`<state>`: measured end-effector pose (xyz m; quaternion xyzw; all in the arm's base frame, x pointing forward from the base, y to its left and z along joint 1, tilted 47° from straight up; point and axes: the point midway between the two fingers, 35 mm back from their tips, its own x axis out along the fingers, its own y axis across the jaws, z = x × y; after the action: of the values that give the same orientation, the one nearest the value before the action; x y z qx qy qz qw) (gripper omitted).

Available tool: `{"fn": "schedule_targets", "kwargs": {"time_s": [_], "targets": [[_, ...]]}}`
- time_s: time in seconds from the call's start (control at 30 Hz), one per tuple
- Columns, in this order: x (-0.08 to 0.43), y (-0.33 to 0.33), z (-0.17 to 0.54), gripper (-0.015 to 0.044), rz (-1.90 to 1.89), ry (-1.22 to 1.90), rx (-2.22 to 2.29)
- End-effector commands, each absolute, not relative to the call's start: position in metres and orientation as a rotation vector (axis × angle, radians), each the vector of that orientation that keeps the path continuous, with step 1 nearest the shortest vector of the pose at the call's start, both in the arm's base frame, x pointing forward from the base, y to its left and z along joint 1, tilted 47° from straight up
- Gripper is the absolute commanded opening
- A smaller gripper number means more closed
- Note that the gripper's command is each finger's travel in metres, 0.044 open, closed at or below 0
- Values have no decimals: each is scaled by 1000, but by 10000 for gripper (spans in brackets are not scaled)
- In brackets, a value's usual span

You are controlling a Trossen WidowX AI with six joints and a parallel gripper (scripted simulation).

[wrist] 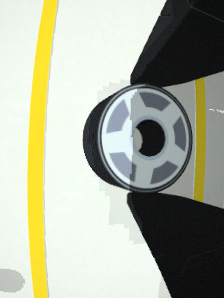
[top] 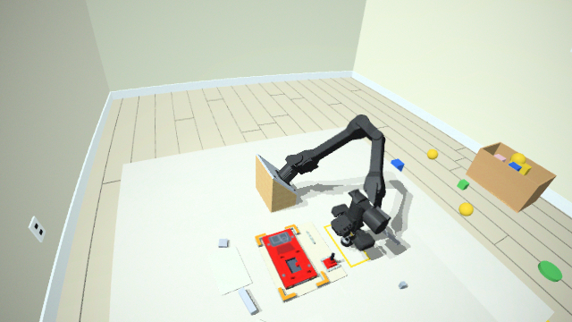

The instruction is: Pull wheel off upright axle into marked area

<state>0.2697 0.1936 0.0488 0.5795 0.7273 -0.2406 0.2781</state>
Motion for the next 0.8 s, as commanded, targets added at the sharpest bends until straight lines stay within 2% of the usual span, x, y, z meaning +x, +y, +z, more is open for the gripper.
{"fn": "schedule_targets", "kwargs": {"time_s": [0.0,0.23,0.57,0.73,0.77], "targets": [[269,194,49,105,-644,1954,1552],[270,192,50,289,-644,1953,1552],[280,151,89,300,-642,1952,1559],[252,110,88,431,-655,1936,1559],[241,99,90,440,-656,1939,1557]]}}
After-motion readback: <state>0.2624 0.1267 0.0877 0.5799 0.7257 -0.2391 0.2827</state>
